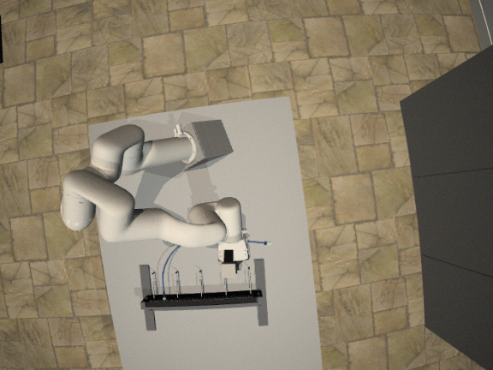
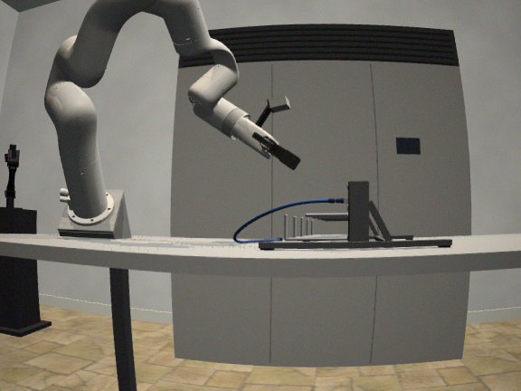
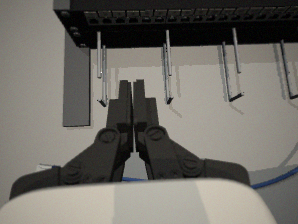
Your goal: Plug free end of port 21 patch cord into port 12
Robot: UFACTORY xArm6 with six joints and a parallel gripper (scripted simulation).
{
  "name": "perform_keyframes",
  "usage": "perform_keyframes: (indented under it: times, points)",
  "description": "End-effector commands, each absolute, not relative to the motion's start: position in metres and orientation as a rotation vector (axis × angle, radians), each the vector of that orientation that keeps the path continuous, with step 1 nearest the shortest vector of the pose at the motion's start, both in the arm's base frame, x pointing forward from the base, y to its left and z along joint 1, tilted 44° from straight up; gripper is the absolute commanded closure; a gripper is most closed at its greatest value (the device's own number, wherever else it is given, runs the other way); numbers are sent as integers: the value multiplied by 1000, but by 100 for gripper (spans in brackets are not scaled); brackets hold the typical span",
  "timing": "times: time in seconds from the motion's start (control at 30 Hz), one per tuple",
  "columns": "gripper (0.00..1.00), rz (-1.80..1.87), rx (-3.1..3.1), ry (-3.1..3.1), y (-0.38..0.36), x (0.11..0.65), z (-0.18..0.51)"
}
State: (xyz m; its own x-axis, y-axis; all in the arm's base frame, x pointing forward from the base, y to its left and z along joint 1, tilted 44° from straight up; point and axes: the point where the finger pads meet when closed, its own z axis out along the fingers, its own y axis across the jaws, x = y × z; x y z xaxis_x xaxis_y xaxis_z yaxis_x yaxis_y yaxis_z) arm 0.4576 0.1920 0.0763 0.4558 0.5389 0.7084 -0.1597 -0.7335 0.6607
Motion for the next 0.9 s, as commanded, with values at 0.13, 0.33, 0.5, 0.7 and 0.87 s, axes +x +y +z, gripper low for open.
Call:
perform_keyframes:
  times: [0.13,0.33,0.5,0.7,0.87]
  points:
    - [100,1323,2028,315,172,506,64]
    - [100,1323,2028,315,152,547,52]
    - [100,1323,2028,315,147,559,49]
    - [100,1323,2028,315,145,563,48]
    - [100,1323,2028,315,145,563,48]
